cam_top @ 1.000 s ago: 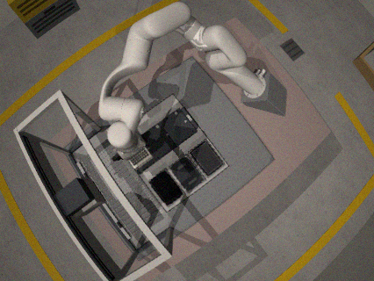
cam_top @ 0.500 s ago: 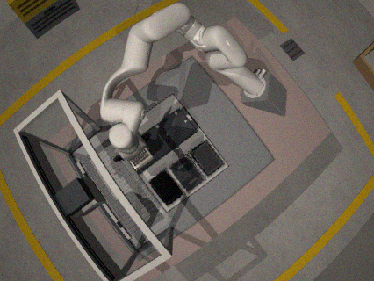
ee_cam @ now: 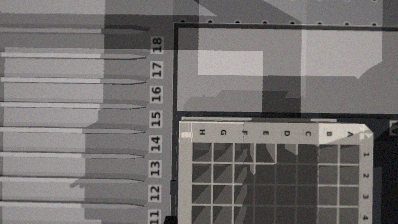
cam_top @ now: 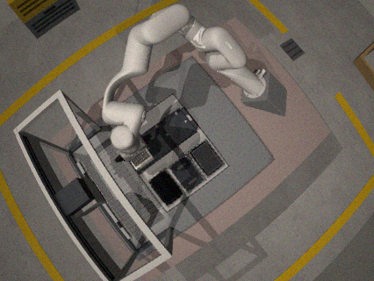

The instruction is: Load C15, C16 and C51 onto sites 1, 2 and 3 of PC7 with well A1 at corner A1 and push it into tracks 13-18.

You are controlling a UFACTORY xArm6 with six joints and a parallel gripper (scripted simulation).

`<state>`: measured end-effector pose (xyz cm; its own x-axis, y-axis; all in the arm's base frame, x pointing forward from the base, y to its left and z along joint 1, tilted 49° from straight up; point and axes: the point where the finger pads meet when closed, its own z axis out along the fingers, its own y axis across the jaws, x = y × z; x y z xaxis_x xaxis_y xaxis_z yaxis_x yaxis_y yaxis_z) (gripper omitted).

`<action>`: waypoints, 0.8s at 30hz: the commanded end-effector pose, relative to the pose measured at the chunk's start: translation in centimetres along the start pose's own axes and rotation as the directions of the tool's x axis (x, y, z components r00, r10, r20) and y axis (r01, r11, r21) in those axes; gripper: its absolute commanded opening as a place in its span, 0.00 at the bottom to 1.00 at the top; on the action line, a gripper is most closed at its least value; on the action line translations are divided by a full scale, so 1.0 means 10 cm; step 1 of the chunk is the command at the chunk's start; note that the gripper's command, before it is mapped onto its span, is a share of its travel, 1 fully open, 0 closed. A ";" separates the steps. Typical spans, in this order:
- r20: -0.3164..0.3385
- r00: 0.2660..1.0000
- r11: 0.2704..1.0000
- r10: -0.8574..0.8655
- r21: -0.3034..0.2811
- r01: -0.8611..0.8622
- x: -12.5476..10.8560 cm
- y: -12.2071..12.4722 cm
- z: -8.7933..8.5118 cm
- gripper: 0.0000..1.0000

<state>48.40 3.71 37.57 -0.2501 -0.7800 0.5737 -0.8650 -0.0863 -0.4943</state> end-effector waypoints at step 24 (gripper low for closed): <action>0.001 1.000 1.000 0.001 0.003 -0.001 0.00 -0.01 0.37 0.00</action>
<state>49.89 1.62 35.37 -0.2501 -0.7802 0.5734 -0.8647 -0.0865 -0.4948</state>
